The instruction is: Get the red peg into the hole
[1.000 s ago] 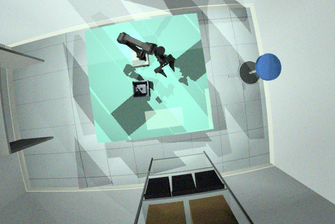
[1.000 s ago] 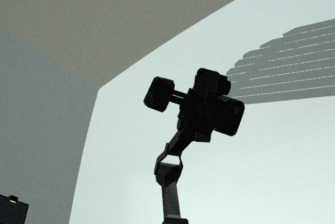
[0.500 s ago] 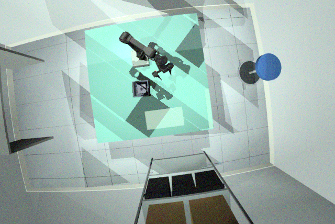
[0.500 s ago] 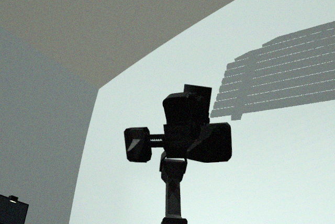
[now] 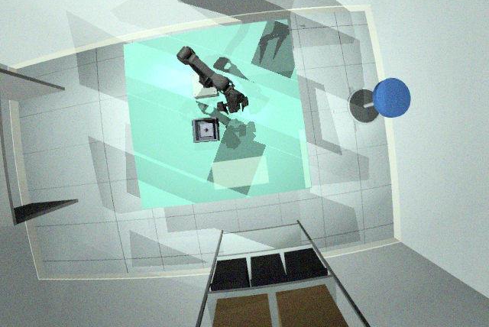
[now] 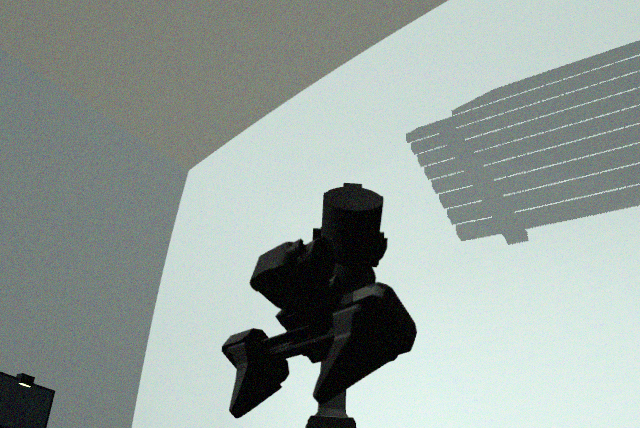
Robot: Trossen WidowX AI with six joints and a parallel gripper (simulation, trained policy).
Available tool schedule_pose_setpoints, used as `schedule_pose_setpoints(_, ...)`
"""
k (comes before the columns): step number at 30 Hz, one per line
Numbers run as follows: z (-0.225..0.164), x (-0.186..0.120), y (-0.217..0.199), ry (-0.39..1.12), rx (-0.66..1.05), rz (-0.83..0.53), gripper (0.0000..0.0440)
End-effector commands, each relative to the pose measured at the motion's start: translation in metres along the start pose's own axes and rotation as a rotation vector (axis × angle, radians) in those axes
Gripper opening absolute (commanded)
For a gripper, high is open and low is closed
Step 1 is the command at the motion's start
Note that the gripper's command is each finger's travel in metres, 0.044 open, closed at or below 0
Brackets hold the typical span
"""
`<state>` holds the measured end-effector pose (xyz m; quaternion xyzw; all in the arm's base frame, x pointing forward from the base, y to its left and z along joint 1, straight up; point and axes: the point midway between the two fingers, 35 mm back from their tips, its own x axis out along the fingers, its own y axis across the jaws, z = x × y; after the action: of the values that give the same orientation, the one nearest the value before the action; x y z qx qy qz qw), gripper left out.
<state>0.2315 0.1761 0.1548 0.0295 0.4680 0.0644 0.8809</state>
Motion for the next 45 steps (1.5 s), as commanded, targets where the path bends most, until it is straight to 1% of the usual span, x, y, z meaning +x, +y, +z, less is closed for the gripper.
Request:
schedule_pose_setpoints(1, -0.012, 0.007, -0.009, 0.064, 0.066, -0.036, 0.044)
schedule_pose_setpoints(14, -0.061, 0.025, -0.046, 0.297, 0.401, -0.245, 0.044)
schedule_pose_setpoints(22, -0.089, 0.039, -0.06, 0.389, 0.587, -0.37, 0.0437)
schedule_pose_setpoints(28, -0.106, 0.056, -0.064, 0.411, 0.692, -0.41, 0.0434)
schedule_pose_setpoints(37, -0.129, 0.083, -0.065, 0.407, 0.814, -0.41, 0.0432)
schedule_pose_setpoints(39, -0.134, 0.087, -0.065, 0.408, 0.835, -0.411, 0.0417)
schedule_pose_setpoints(40, -0.136, 0.089, -0.065, 0.411, 0.845, -0.413, 0.04)
schedule_pose_setpoints(45, -0.147, 0.093, -0.067, 0.436, 0.893, -0.43, 0.0283)
